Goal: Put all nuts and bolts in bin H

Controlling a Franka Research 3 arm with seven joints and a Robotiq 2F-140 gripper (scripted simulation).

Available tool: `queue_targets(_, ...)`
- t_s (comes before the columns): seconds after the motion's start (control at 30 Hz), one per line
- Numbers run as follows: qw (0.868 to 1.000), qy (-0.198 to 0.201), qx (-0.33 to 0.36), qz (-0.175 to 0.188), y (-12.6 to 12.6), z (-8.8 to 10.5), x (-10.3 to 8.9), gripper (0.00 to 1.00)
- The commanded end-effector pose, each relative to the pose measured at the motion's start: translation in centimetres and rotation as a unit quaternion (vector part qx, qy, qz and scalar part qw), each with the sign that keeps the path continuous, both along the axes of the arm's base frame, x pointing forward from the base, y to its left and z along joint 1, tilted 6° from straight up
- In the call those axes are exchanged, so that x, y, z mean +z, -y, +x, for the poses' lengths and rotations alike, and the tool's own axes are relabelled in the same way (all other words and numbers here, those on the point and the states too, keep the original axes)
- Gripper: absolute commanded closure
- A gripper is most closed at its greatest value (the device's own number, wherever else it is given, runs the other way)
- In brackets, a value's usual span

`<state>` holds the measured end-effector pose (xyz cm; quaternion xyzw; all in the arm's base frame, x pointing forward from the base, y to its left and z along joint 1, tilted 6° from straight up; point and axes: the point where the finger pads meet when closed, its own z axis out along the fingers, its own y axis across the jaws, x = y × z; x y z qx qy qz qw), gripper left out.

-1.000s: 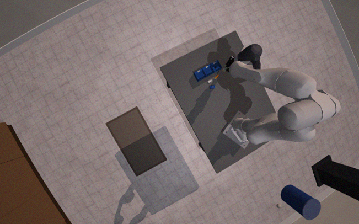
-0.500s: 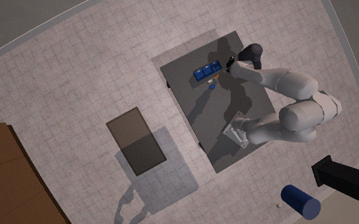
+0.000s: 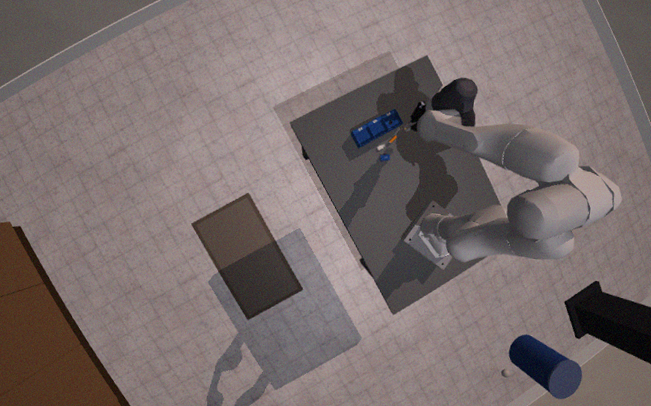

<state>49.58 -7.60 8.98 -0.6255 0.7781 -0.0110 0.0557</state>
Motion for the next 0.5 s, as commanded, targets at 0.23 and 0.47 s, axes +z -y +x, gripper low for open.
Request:
queue_targets(0.23, 0.998, 0.002, 0.07, -0.008, -0.8, 1.5, 0.6, 0.94)
queue_targets(0.47, 0.99, 0.005, 0.137, -0.014, -2.9, 5.1, 1.1, 0.94)
